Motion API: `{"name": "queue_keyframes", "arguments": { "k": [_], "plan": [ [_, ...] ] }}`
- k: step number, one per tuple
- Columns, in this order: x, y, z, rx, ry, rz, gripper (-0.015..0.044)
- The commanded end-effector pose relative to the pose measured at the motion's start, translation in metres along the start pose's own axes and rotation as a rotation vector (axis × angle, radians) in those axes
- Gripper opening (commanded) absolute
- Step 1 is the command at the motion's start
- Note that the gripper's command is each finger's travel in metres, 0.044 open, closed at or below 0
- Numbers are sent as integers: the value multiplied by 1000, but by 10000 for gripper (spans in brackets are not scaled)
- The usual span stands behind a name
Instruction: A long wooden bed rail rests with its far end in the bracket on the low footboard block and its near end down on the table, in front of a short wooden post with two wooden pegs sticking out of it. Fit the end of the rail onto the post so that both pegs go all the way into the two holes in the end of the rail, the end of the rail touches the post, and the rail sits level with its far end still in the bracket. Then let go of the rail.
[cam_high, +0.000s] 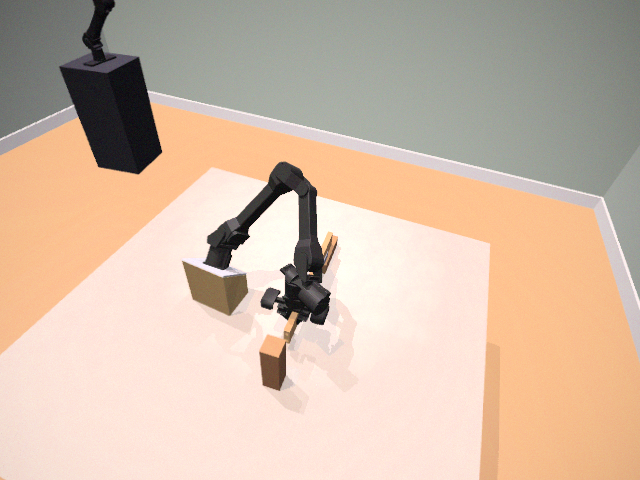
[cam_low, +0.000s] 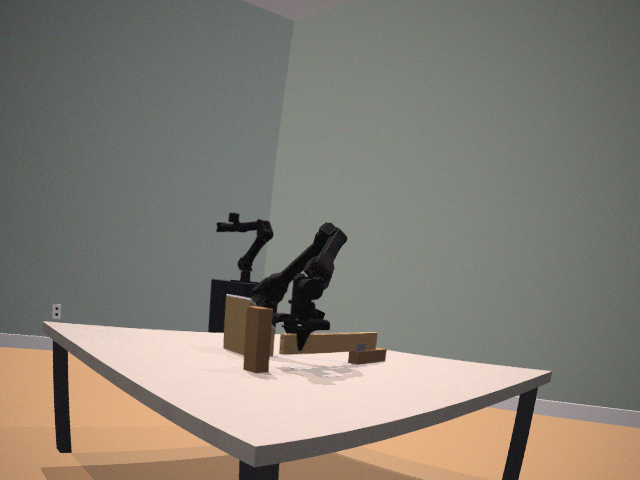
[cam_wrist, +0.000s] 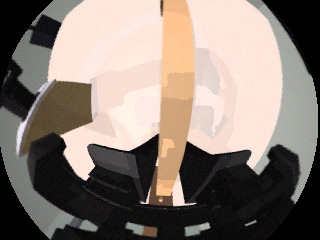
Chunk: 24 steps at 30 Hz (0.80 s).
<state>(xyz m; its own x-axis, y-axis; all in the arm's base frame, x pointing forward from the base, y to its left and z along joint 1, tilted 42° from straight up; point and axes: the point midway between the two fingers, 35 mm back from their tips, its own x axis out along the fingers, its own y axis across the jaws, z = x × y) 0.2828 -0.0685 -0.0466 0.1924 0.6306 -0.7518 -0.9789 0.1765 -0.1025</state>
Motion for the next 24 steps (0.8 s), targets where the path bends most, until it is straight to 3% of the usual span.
{"name": "queue_keyframes", "arguments": {
  "k": [1,24],
  "plan": [
    [0,0,0,1,1,-2,0],
    [-2,0,-7,1,1,-2,0]
  ]
}}
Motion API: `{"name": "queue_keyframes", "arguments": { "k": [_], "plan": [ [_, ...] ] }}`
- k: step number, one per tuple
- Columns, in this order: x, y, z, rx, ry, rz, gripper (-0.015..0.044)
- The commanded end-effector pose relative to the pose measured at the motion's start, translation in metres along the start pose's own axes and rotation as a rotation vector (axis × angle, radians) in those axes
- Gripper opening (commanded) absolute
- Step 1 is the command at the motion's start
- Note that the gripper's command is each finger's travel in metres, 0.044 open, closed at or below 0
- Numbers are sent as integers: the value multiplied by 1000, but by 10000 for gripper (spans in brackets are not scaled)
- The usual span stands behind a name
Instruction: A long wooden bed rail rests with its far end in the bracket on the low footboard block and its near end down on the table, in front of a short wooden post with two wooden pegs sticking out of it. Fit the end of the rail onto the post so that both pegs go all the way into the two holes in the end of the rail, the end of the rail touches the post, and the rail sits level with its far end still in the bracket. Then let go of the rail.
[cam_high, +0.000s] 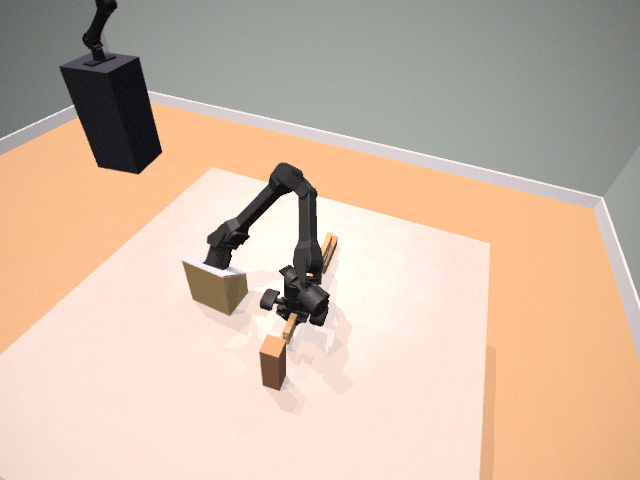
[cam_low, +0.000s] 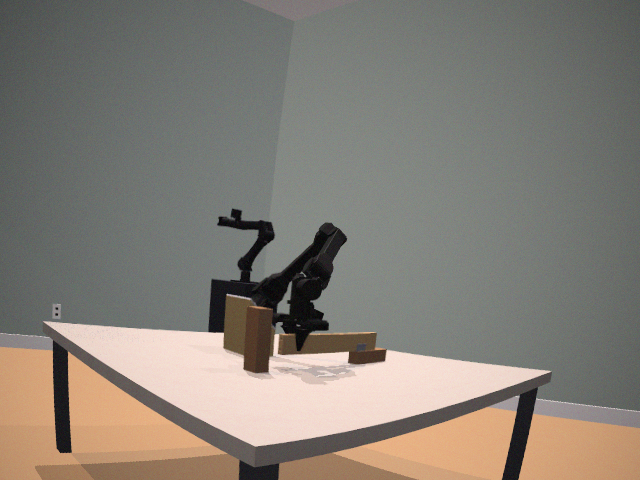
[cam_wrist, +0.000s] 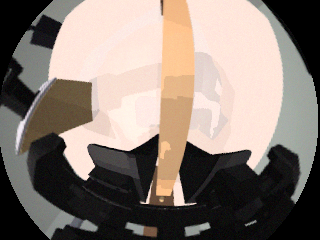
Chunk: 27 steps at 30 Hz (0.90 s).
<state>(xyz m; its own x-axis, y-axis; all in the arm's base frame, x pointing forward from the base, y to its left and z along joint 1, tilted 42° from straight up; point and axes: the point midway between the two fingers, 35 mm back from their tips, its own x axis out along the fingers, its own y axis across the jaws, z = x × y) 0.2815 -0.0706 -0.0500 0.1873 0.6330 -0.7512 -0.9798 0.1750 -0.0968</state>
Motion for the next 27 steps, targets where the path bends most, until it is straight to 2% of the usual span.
{"name": "queue_keyframes", "arguments": {
  "k": [1,27],
  "plan": [
    [-3,-2,-3,-2,3,-7,0],
    [-3,-3,-10,-2,4,-8,0]
  ]
}}
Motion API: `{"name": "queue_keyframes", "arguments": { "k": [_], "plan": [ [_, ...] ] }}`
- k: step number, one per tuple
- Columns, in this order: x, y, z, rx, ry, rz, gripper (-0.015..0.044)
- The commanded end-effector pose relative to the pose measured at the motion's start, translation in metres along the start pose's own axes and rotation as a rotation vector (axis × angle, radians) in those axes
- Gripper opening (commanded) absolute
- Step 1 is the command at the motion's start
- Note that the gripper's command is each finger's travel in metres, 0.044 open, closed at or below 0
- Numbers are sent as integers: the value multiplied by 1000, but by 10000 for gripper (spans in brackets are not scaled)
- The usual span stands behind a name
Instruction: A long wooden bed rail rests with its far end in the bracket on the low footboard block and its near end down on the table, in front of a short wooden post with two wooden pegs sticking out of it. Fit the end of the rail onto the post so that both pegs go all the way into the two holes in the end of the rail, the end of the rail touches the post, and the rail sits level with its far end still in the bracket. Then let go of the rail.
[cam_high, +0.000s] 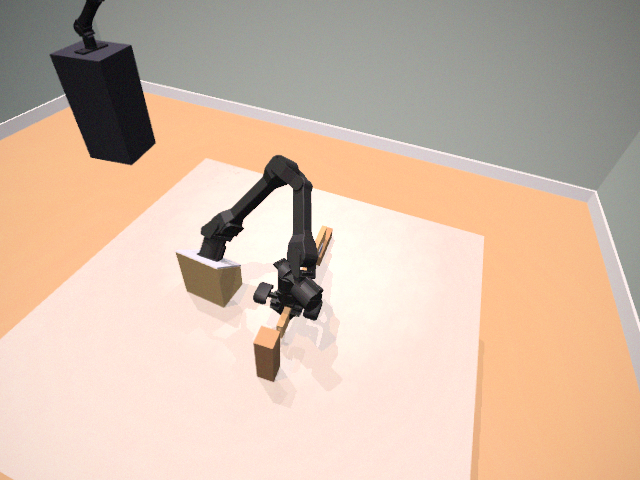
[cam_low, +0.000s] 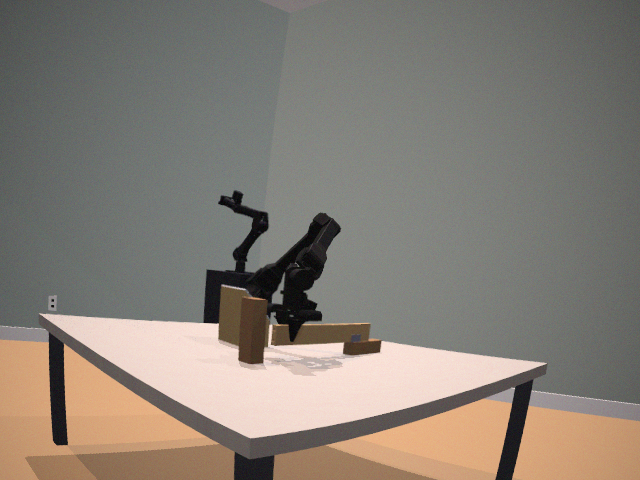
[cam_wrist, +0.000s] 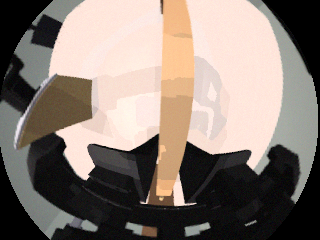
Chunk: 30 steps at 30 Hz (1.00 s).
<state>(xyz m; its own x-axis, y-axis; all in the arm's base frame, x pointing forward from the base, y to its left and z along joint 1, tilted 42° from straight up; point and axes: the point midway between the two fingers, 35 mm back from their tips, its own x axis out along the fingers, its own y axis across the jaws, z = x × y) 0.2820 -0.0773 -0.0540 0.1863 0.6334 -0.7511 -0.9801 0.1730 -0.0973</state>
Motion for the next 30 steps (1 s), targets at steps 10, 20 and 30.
{"name": "queue_keyframes", "arguments": {
  "k": [10,20,30],
  "plan": [
    [-2,-2,-6,0,4,-9,0],
    [-3,-2,-9,0,4,-9,0],
    [-3,-2,-12,-1,4,-9,0]
  ]
}}
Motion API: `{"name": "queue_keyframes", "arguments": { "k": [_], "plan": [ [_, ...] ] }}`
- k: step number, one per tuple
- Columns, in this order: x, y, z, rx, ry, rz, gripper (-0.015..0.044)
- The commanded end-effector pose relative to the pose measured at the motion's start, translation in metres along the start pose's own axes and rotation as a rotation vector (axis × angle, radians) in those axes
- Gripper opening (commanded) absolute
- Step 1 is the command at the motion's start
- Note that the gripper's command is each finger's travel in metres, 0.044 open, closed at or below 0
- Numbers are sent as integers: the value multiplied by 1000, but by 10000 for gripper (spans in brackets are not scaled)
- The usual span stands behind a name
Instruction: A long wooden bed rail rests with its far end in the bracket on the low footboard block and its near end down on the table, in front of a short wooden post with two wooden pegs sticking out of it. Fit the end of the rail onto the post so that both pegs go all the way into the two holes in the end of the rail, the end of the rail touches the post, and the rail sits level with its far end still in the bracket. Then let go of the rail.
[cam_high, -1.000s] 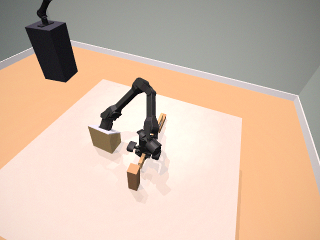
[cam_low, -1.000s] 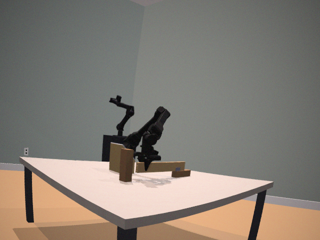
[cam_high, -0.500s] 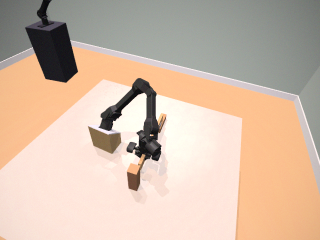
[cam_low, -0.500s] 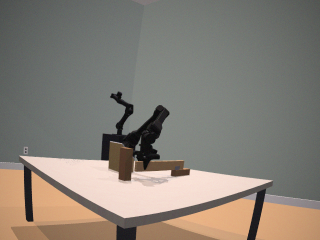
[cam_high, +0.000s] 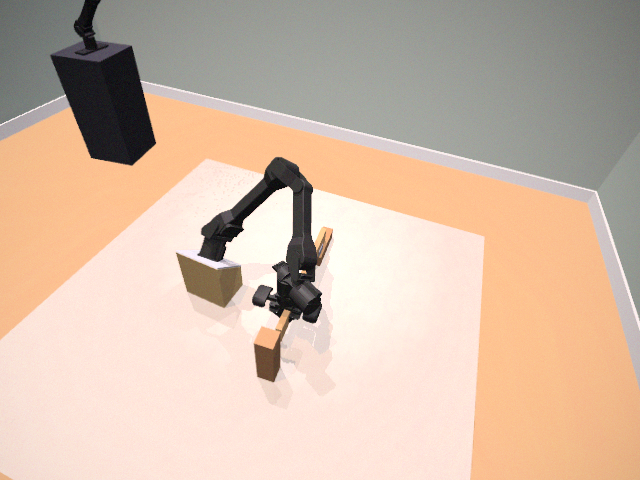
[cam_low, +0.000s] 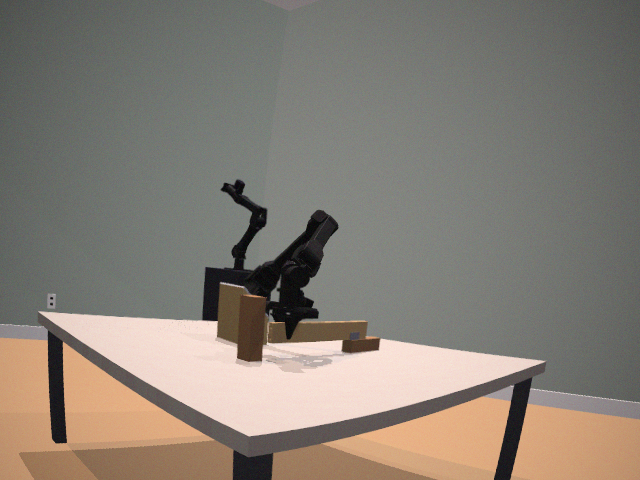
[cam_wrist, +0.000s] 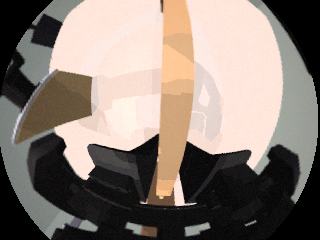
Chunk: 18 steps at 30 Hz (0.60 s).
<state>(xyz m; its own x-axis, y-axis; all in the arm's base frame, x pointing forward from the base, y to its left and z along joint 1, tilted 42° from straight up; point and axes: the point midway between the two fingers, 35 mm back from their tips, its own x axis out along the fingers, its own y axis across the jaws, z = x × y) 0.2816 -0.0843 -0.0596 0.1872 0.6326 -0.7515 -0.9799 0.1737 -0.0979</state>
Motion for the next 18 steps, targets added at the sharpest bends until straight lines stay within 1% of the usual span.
{"name": "queue_keyframes", "arguments": {
  "k": [1,18],
  "plan": [
    [-2,-2,-3,-1,4,-8,0],
    [-2,-1,-8,-1,4,-8,0]
  ]
}}
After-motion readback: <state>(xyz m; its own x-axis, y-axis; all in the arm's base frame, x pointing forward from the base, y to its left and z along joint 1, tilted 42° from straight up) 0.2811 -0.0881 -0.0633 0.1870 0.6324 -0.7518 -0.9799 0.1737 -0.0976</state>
